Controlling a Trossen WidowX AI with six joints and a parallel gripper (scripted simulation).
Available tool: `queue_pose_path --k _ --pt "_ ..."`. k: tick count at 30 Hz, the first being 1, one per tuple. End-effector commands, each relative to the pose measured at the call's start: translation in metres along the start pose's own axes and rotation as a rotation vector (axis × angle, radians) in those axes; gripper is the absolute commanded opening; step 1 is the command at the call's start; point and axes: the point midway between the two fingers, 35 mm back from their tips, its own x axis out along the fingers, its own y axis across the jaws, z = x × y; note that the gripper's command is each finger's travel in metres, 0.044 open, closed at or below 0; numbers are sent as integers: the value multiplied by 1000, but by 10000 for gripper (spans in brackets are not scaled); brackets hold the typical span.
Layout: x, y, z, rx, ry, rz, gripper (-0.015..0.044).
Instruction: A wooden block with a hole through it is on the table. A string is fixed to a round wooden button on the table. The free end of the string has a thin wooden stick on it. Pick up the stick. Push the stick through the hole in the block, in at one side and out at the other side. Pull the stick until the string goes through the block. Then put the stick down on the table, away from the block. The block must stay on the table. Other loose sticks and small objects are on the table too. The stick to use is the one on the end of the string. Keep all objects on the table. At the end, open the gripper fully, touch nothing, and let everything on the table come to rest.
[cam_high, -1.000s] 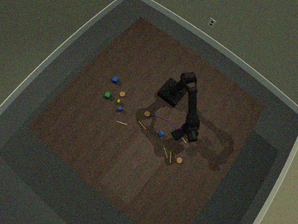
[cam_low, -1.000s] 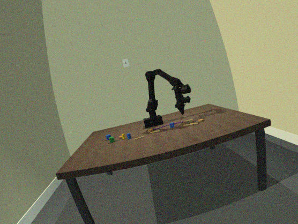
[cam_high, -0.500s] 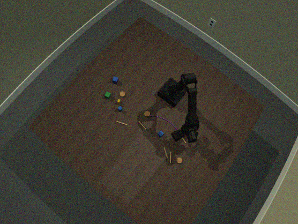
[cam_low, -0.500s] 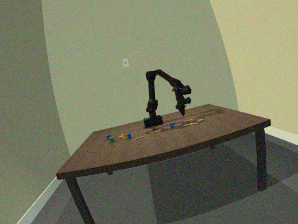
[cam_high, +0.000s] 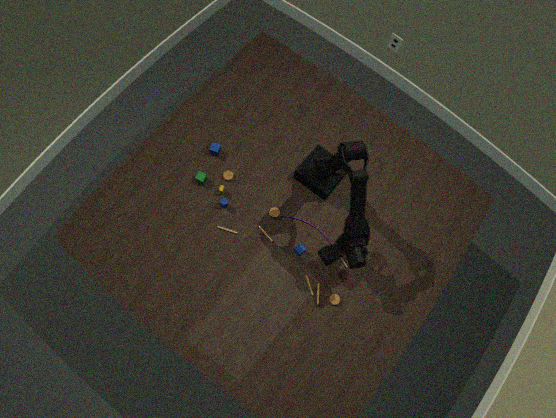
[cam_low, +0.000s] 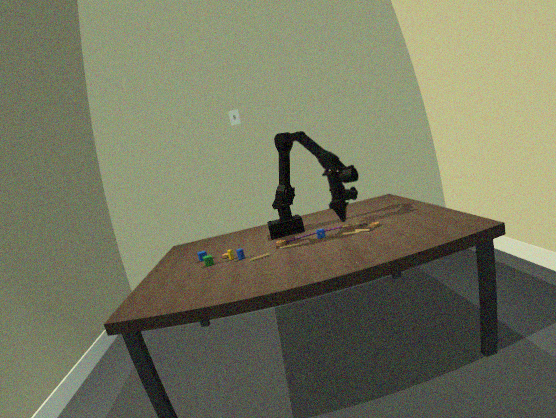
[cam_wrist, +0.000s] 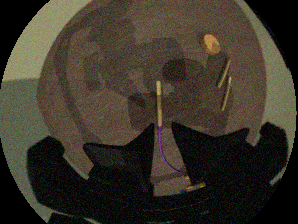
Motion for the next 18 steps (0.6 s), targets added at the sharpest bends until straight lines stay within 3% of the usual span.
queue_pose_path --k 1,18 --pt "11 1 -3 5 11 5 124" --pt "26 2 -4 5 11 5 124"
